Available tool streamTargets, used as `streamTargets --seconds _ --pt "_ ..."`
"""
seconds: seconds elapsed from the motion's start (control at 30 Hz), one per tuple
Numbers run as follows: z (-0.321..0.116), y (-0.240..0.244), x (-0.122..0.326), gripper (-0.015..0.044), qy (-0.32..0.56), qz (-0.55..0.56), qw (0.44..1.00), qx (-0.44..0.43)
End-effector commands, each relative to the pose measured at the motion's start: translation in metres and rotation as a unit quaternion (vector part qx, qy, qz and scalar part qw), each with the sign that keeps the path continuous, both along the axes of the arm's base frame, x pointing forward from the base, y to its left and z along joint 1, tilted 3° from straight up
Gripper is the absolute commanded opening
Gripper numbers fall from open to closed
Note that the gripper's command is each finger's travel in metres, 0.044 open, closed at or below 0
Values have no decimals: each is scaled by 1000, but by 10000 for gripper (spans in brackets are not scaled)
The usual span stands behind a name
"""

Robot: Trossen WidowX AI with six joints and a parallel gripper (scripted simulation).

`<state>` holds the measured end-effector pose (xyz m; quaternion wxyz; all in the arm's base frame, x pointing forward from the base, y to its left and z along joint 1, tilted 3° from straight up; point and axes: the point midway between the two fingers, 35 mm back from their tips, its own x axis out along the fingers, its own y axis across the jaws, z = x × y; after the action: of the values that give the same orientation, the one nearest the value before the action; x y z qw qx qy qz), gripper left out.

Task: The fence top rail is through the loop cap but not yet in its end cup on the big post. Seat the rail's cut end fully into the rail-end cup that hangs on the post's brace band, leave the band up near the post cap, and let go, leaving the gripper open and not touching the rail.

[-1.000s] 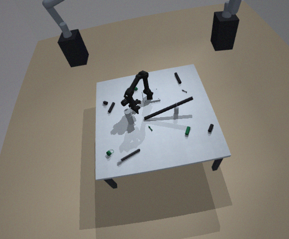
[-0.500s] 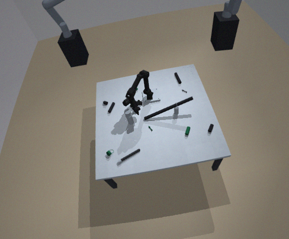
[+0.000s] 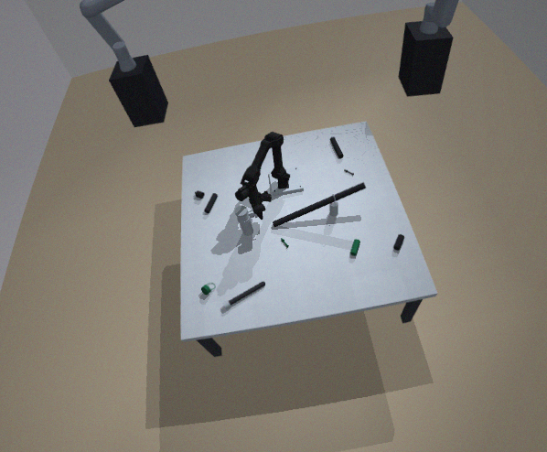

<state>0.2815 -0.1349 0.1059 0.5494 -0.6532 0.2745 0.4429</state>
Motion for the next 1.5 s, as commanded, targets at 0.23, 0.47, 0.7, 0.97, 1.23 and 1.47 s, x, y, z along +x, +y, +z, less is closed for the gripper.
streamTargets --seconds 0.23,0.47,0.7,0.97,1.23,1.47 --pt "-2 2 8 0 0 -52 999 -2" --pt "-2 3 14 0 -1 -84 997 -2" --pt "-2 3 13 0 0 -78 997 -2" --pt "-2 3 11 0 0 -67 998 -2" --pt "-1 3 12 0 -1 -70 998 -3" --pt "-1 3 12 131 -1 -70 998 -3"
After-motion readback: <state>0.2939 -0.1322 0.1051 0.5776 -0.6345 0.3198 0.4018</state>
